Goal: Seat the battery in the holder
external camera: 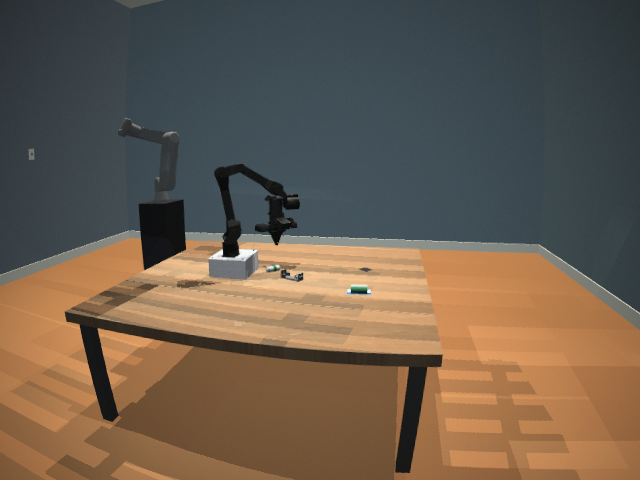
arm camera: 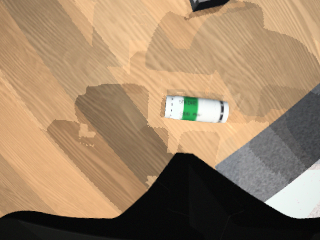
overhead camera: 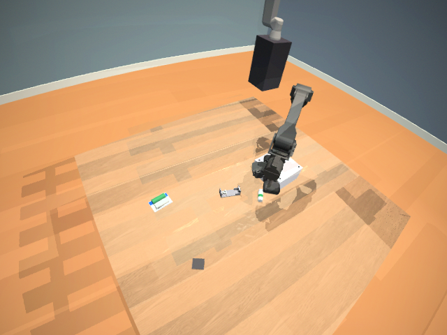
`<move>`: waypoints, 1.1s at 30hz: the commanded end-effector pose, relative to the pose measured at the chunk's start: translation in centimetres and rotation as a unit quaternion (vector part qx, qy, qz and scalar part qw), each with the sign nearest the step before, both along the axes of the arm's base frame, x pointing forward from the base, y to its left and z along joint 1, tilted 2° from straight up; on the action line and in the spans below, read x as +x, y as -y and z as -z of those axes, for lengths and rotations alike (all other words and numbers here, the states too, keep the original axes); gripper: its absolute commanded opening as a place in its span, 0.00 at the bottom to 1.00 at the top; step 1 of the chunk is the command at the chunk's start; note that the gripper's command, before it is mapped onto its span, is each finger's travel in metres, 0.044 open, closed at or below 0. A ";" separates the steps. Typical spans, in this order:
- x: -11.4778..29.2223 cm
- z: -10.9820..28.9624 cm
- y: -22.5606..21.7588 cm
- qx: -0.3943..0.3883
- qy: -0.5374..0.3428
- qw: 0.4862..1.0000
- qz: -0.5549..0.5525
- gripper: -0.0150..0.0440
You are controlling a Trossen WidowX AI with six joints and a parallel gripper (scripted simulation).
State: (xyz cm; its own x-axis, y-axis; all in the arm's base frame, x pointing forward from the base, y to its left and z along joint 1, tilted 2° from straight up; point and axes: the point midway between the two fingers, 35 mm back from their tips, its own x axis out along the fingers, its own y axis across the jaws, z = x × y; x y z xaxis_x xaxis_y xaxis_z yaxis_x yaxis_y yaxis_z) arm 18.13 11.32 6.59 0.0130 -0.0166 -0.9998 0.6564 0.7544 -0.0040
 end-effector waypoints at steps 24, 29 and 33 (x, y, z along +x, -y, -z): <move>-1.4 6.1 1.7 -0.011 -0.014 0.735 -0.678 0.66; -1.5 6.3 1.8 -0.011 -0.014 0.712 -0.701 0.66; -1.5 6.3 1.8 -0.011 -0.014 0.712 -0.701 0.66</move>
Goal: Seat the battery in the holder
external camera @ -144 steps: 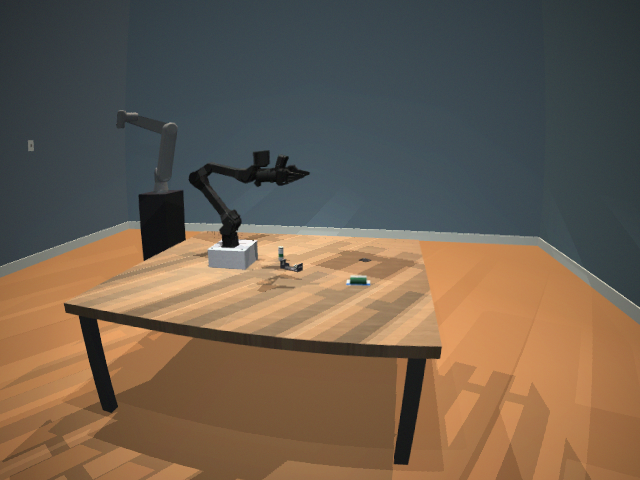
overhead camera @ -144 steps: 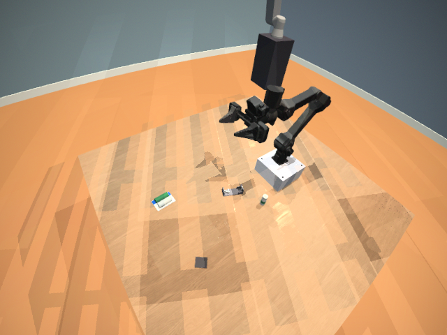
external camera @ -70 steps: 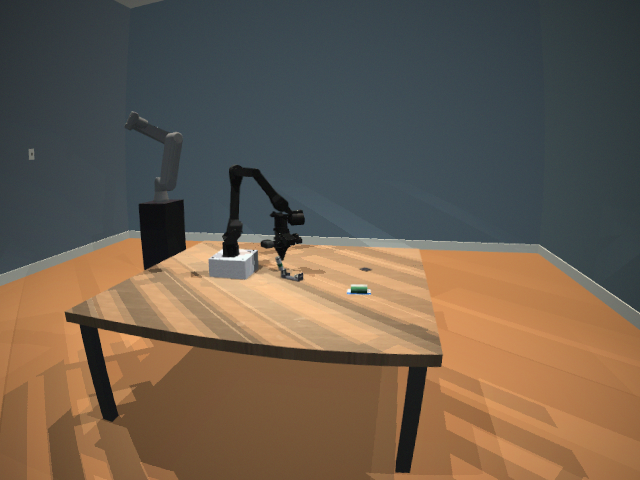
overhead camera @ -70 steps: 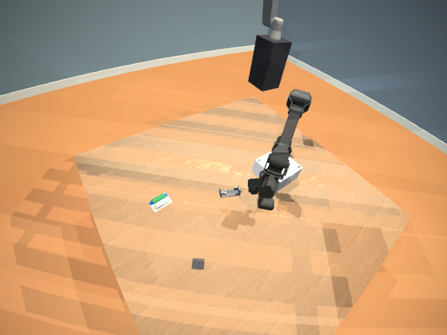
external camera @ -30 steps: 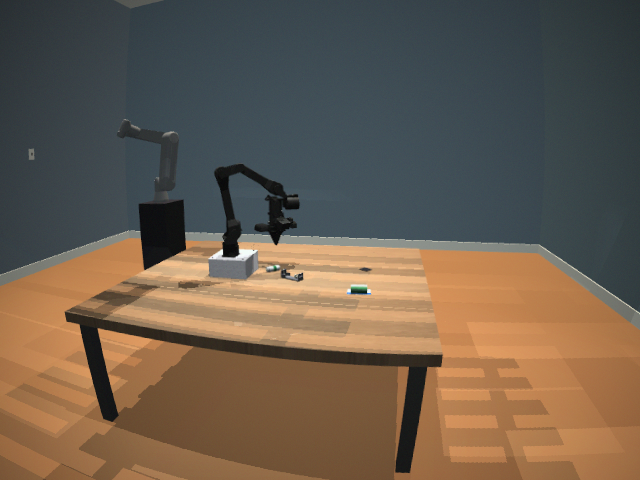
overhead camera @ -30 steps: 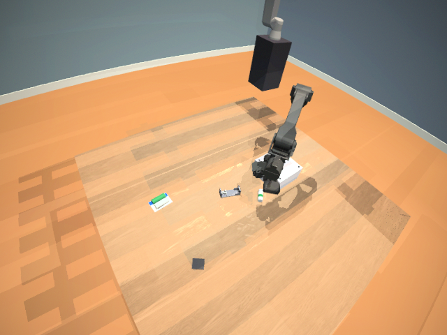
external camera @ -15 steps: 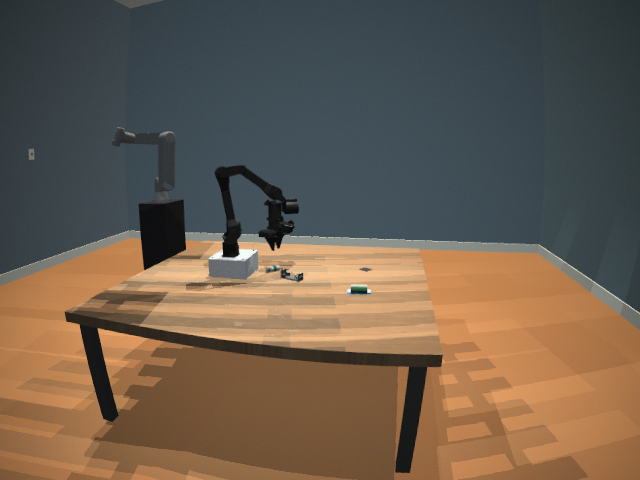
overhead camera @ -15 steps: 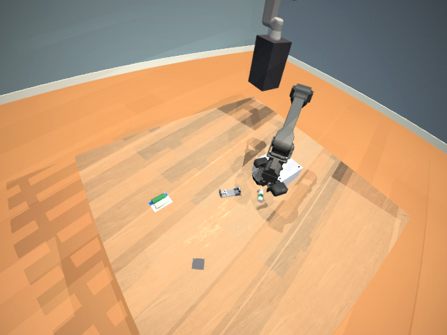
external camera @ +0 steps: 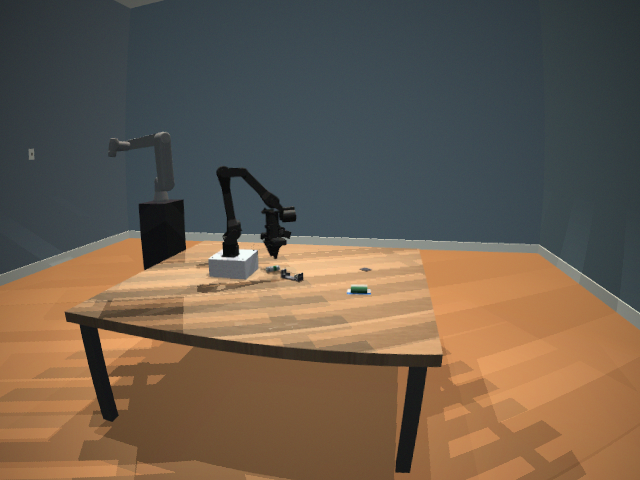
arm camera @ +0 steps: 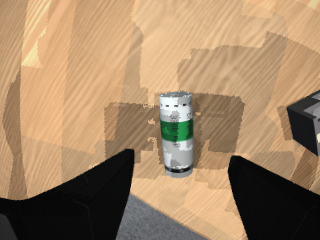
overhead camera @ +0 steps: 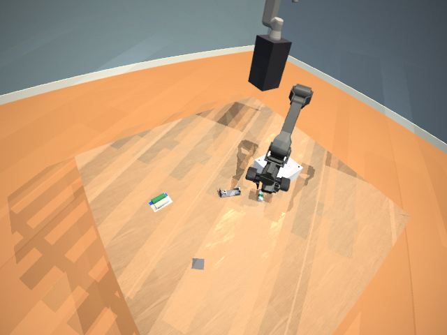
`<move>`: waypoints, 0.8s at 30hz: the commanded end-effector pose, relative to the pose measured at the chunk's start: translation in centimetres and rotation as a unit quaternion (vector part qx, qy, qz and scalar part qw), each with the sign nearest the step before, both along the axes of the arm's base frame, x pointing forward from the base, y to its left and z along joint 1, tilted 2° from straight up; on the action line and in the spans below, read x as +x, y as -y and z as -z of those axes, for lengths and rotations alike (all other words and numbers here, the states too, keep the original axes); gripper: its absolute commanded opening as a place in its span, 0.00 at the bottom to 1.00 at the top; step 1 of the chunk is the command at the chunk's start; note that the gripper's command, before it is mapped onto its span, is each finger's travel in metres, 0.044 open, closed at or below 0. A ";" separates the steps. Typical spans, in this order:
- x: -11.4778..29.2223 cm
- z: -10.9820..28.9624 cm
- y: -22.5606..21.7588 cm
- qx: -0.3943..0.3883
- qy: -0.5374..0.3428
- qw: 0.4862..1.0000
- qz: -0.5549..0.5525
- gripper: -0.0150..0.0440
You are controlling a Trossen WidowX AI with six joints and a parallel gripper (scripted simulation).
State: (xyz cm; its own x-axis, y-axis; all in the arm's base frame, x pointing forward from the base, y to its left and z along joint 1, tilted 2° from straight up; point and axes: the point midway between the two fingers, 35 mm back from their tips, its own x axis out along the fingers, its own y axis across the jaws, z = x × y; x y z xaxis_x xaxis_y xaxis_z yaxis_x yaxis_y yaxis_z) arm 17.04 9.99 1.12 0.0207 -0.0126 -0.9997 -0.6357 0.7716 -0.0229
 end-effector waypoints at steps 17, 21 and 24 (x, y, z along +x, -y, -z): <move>-0.2 2.4 0.5 -0.007 -0.006 0.997 -0.075 0.66; -0.2 3.0 0.5 -0.007 -0.006 0.997 -0.075 0.66; -0.2 3.5 0.5 -0.007 -0.006 0.997 -0.075 0.66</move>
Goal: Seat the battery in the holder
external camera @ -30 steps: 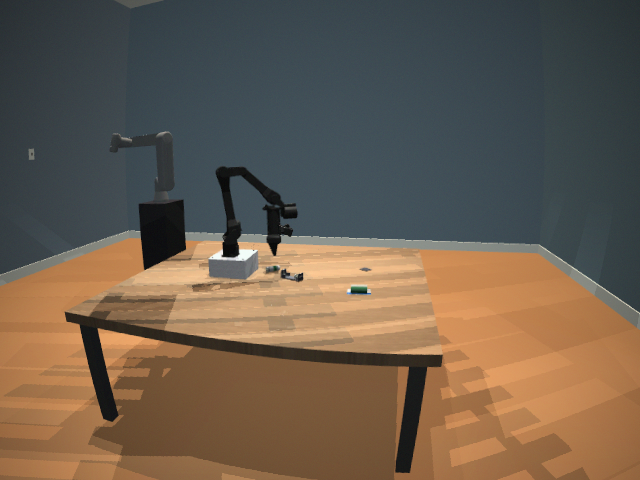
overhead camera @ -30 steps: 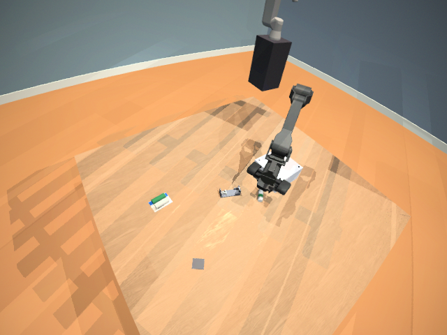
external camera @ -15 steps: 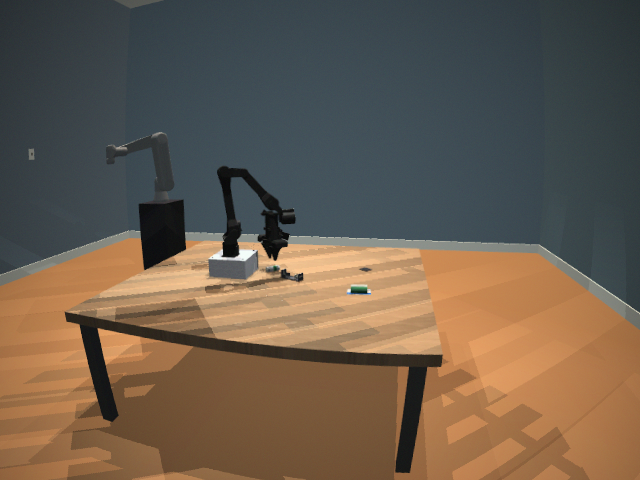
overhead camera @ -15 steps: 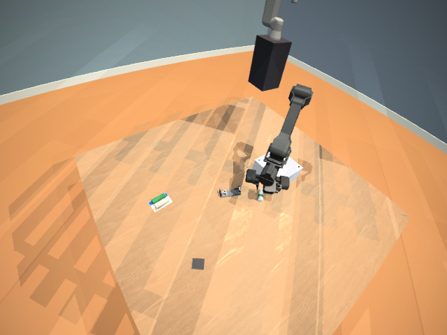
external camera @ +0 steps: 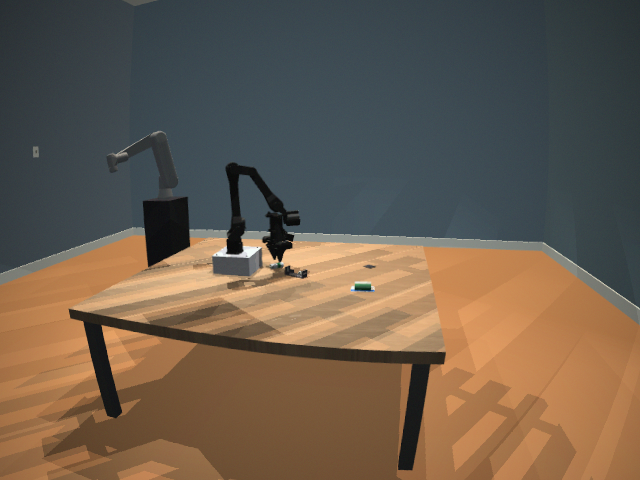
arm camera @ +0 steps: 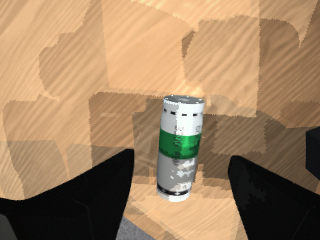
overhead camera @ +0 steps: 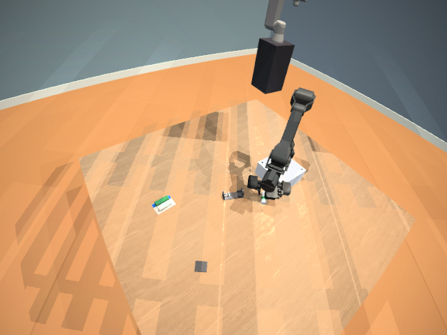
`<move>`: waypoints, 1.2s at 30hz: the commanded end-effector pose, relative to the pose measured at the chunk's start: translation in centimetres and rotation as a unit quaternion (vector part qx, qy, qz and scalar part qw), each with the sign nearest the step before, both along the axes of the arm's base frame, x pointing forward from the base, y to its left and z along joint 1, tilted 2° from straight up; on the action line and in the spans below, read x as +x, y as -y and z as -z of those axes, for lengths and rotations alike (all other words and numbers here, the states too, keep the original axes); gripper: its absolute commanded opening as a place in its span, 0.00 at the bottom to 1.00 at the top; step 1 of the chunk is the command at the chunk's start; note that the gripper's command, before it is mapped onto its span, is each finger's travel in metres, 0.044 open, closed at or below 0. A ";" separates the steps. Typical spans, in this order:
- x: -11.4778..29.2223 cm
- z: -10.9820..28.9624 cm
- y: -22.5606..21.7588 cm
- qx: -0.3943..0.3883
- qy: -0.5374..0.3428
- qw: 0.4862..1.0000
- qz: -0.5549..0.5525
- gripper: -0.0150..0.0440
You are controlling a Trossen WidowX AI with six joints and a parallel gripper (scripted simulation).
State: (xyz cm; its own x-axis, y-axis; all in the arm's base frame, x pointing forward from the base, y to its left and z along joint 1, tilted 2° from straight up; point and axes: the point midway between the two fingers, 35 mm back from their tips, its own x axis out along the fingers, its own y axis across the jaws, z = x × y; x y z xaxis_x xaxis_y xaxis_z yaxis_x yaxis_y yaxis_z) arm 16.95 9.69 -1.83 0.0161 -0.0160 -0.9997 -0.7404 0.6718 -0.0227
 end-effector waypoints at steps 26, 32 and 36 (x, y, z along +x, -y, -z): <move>-0.3 3.0 0.3 -0.004 -0.002 1.000 -0.003 0.39; -0.2 2.8 0.4 -0.004 -0.003 1.000 0.000 0.39; -0.1 1.6 0.3 -0.005 -0.003 1.000 0.002 0.39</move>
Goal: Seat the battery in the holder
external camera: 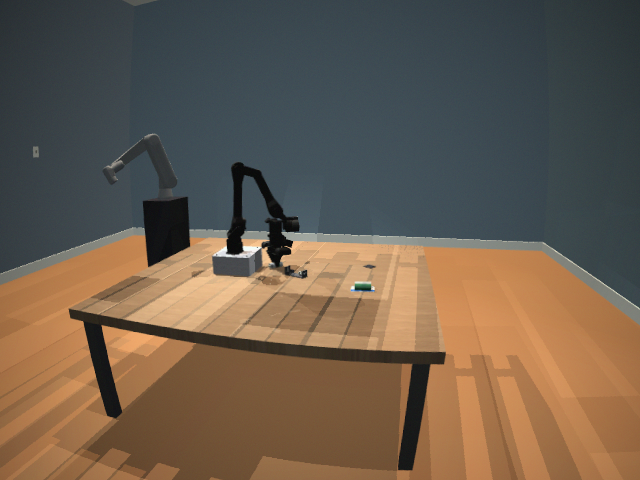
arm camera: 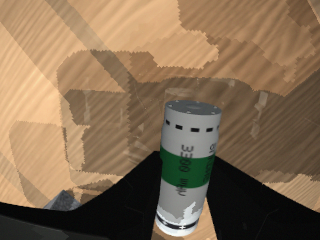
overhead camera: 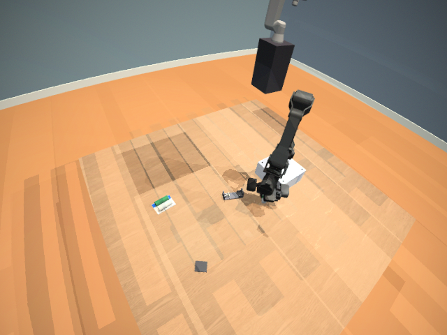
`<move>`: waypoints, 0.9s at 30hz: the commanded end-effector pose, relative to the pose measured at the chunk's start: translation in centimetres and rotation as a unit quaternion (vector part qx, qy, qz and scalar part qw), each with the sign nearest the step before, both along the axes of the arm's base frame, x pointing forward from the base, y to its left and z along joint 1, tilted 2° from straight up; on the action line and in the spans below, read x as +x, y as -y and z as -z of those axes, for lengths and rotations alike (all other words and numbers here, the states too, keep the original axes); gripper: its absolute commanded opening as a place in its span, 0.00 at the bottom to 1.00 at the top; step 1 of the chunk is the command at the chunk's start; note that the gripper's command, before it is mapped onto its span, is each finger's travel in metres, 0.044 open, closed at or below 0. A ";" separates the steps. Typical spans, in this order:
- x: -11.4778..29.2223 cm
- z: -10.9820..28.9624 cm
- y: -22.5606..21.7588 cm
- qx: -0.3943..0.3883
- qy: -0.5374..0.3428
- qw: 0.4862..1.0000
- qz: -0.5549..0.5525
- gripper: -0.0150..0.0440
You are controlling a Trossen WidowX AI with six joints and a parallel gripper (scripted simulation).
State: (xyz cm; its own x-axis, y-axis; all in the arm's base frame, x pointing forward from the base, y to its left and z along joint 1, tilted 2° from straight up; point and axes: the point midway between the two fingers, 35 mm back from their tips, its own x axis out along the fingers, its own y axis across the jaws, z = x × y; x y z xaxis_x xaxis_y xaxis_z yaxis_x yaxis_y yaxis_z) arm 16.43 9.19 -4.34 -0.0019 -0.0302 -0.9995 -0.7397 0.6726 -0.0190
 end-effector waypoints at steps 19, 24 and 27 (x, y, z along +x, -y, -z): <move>5.4 -6.1 2.0 0.006 0.016 0.973 0.230 0.39; 8.2 -6.8 4.2 0.007 0.019 0.929 0.370 0.39; 9.9 -7.2 5.8 0.007 0.023 0.893 0.450 0.39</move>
